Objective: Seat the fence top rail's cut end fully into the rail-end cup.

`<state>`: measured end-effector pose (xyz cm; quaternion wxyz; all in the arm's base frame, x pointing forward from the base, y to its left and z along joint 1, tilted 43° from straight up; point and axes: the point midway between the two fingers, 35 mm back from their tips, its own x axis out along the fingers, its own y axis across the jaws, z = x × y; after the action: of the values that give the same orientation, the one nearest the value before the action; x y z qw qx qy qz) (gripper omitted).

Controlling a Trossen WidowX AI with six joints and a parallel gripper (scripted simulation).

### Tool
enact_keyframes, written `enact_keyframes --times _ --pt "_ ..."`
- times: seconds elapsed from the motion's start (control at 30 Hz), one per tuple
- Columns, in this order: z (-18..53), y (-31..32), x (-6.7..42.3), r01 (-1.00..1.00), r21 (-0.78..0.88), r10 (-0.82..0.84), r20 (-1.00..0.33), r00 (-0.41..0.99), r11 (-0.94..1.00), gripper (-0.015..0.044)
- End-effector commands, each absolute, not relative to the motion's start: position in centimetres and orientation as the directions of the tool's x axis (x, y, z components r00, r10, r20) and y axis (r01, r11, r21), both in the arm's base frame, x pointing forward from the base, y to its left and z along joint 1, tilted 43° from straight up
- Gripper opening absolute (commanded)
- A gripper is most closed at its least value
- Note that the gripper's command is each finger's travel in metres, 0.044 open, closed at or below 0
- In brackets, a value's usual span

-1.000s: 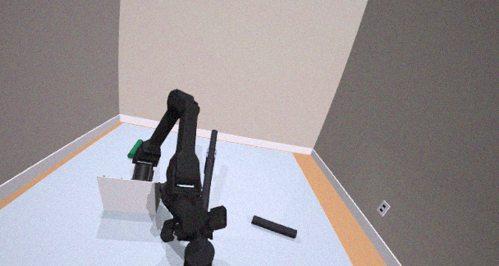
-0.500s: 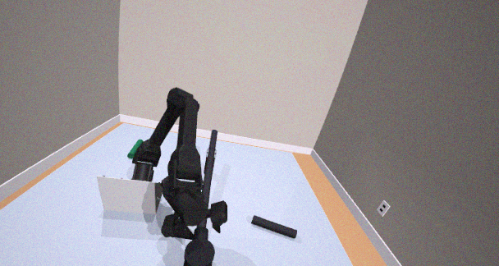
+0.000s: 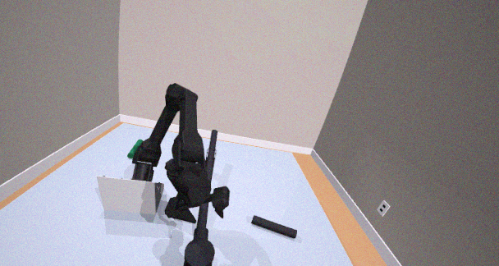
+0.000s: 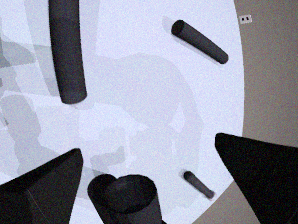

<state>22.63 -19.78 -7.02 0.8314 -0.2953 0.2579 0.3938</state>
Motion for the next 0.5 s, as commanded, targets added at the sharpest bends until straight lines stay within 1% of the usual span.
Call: enact_keyframes --times 0.0,0.13,0.23,0.33,0.47 --pt "-4.7 -19.8 22.8 -0.743 -0.132 0.492 -0.672 0.554 0.657 0.0440" --pt "-1.3 -19.5 22.8 -0.555 0.133 0.481 -0.683 0.549 0.821 0.0440" --pt "1.1 -19.0 22.6 -0.359 0.317 0.473 -0.691 0.546 0.878 0.0440" --pt "3.5 -18.3 22.4 -0.135 0.474 0.465 -0.699 0.542 0.870 0.0440" --pt "6.4 -17.0 21.8 0.180 0.623 0.454 -0.710 0.538 0.761 0.0440"
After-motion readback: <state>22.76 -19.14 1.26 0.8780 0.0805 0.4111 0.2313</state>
